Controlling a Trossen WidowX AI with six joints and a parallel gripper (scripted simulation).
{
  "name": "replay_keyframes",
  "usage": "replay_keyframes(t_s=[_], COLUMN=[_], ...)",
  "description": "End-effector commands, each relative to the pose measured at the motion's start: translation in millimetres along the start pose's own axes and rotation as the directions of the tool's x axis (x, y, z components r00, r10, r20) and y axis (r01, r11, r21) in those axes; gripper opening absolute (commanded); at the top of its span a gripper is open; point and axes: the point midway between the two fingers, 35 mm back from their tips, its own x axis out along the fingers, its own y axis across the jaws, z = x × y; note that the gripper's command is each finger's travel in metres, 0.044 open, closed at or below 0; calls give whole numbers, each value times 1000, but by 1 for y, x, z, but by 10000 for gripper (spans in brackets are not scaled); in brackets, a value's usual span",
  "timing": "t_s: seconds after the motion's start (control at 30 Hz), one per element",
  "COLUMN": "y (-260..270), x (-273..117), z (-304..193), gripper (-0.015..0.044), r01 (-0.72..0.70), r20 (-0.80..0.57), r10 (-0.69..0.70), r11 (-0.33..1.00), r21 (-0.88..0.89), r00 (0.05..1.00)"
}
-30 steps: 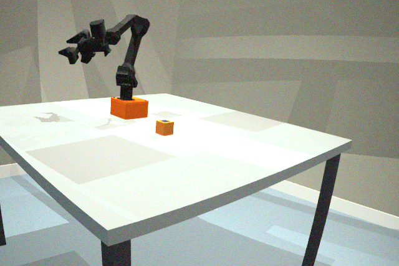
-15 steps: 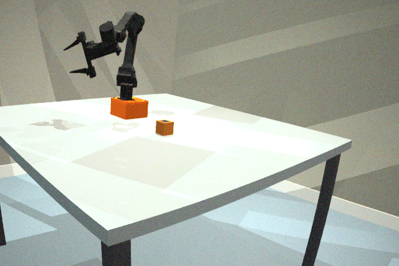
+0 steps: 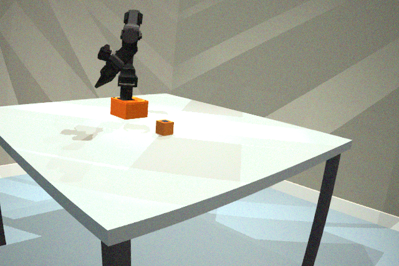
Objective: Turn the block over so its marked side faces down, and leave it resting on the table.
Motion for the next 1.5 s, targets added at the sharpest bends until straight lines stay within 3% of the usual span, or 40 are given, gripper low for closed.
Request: replay_keyframes(t_s=[0.0, 0.13, 0.27, 0.4, 0.57, 0.87, 1.0, 1.47], y=[12, 12, 6, -5, -26, -23, -34, -41], x=[-22, -40, -63, -89, -126, -127, -105, -89], z=[-75, -115, -153, -187, -225, -228, -249, -264], gripper=[440, 440, 440, 440, 440, 440, 440, 440], r01=[-125, -275, -443, -587, -716, -721, -721, -721], r20=[-256, -384, -491, -570, -634, -636, -636, -636], r10=[-27, -75, -144, -220, -333, -340, -340, -340], r11=[819, 574, 271, -14, -336, -354, -354, -354], r21=[-560, -771, -854, -810, -612, -595, -595, -595], r00=[966, 920, 859, 792, 698, 692, 692, 692])
